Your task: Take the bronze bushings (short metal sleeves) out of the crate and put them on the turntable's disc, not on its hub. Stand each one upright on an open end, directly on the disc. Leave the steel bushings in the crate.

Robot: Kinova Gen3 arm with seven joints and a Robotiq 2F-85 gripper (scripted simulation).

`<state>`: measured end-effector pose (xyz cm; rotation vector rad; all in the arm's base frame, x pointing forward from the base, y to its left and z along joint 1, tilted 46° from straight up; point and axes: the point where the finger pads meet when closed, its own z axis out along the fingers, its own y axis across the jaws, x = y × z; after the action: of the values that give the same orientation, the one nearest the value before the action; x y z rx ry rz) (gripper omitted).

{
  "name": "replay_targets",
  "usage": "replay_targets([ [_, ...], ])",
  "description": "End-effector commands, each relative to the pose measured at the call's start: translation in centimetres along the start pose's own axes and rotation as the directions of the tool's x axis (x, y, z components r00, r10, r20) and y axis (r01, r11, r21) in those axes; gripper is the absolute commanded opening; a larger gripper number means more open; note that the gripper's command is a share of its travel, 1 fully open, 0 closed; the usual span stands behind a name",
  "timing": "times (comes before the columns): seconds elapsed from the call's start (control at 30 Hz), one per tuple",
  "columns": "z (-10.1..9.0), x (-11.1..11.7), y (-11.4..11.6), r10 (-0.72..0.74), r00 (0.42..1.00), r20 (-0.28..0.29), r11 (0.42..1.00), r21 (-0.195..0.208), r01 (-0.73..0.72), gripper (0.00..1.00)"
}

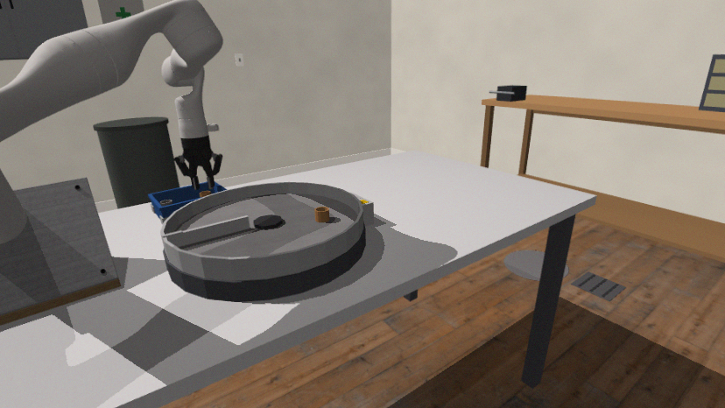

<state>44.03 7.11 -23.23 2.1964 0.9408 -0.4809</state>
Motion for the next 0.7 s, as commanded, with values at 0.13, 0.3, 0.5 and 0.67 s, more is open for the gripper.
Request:
replay_targets([
  [0.13,0.63,-0.07,-0.07,0.0,1.0,0.003,1.0,0.002,0.0,0.39],
  [0.3,0.68,-0.07,-0.07,0.0,1.0,0.003,1.0,0.002,0.0,0.39],
  [0.5,0.68,-0.07,-0.07,0.0,1.0,0.003,1.0,0.002,0.0,0.39],
  [0.67,0.68,-0.07,-0.07,0.0,1.0,0.003,1.0,0.002,0.0,0.39],
])
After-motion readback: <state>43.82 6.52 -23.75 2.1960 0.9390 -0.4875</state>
